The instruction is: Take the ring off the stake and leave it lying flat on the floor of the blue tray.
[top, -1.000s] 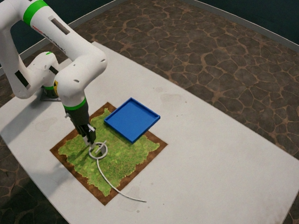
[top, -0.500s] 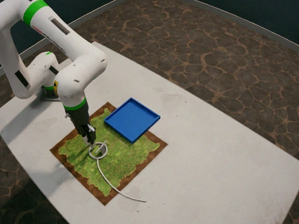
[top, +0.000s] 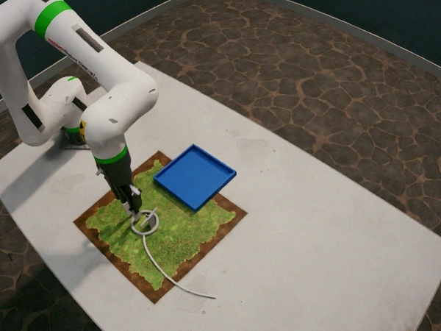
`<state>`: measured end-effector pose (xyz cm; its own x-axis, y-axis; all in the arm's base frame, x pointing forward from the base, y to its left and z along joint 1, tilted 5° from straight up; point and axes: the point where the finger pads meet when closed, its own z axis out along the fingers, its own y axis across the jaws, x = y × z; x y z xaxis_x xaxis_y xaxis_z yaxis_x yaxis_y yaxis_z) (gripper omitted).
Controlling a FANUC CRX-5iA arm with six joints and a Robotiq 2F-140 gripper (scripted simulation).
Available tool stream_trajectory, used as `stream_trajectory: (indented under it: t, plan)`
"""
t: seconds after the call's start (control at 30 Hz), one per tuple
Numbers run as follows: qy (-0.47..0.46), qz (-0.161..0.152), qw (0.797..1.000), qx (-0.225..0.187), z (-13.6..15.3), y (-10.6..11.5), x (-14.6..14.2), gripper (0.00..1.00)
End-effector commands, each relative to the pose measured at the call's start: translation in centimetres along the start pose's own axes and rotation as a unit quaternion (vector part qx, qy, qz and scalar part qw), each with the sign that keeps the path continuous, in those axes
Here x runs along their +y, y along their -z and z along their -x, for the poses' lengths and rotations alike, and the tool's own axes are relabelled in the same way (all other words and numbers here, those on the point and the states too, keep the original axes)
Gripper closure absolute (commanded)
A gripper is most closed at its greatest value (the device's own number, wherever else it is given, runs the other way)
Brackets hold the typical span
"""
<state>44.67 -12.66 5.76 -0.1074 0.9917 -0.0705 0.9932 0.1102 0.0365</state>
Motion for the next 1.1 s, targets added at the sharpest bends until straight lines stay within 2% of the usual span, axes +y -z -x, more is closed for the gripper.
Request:
stream_trajectory:
  t: [0.0, 1.07]
  plan:
    - [0.0, 0.001, 1.0, 0.0, 0.02, -0.07, 0.06, 0.76]
    - [0.0, 0.001, 1.0, 0.0, 0.02, -0.86, 0.06, 0.76]
